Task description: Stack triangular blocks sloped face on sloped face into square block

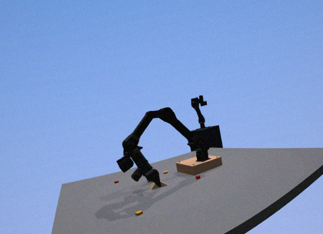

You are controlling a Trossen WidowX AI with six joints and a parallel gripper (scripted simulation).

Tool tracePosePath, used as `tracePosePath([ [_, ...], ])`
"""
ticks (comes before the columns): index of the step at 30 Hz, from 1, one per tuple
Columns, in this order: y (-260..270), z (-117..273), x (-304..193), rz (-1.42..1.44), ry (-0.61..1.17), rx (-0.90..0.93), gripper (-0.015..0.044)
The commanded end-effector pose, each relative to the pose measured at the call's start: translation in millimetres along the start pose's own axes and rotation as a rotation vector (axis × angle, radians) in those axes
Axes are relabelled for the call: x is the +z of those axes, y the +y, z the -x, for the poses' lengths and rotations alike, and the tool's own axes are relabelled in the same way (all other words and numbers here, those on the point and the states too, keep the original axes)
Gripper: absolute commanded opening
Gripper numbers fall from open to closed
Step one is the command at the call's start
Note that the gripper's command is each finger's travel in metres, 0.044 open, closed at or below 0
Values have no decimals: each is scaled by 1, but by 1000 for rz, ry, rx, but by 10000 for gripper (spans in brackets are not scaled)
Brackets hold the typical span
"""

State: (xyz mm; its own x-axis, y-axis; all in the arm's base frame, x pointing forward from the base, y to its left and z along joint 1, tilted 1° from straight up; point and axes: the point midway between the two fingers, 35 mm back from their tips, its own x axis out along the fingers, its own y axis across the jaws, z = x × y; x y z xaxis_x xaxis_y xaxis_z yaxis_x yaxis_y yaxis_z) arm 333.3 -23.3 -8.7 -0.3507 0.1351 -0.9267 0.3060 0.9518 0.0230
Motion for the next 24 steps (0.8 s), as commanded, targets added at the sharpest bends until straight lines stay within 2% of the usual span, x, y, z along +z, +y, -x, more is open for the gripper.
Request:
tracePosePath([
  [1, 0, -2, 0, 5, 1, -7, 440],
  [3, 0, -2, 0, 5, 1, -7, 440],
  [13, 0, -1, 0, 1, 2, -1, 177],
  [19, 0, -1, 0, 1, 2, -1, 137],
  [24, 0, 2, -1, 1, 2, -1, 6],
])
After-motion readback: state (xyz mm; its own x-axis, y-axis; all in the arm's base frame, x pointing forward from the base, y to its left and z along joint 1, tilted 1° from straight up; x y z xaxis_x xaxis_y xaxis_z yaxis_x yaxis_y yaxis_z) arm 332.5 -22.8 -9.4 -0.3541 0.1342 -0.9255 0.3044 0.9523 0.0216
